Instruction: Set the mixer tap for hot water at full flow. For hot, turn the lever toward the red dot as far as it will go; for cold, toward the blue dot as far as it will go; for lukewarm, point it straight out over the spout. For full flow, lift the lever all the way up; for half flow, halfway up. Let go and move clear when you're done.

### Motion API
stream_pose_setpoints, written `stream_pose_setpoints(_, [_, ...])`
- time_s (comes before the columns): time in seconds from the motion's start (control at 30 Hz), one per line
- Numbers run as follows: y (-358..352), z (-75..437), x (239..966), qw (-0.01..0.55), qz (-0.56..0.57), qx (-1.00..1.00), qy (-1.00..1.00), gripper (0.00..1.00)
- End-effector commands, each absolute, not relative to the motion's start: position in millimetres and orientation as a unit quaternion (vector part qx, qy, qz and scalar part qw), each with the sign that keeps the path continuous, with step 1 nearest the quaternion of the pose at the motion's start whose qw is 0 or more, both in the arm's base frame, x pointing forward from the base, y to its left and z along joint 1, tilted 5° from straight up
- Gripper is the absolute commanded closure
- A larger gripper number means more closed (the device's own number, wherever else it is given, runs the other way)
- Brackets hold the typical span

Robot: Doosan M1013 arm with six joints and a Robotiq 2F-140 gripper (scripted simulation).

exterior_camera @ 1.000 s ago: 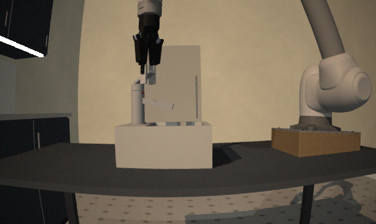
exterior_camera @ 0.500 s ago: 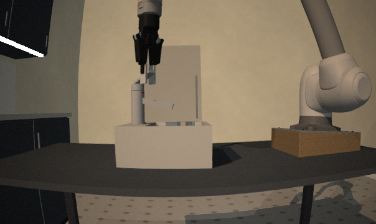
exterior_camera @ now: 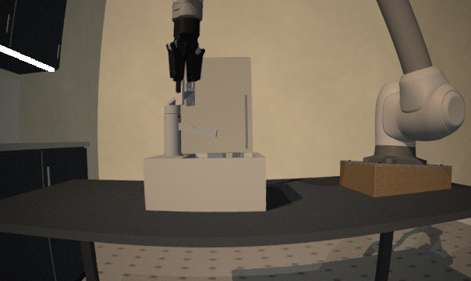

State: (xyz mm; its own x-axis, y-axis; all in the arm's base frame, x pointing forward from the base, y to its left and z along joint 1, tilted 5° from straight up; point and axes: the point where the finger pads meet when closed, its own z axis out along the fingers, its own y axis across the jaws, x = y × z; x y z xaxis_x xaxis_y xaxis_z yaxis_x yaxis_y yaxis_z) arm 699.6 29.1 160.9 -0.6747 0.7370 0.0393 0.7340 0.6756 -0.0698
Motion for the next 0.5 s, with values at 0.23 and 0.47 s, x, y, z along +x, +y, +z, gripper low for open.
stream_pose_setpoints(0.23, [28.8, 161.5, 700.0, 0.031, 0.024, -0.402, -0.915, 1.00])
stream_pose_setpoints(0.47, [28.8, 161.5, 700.0, 0.031, 0.024, -0.402, -0.915, 0.59])
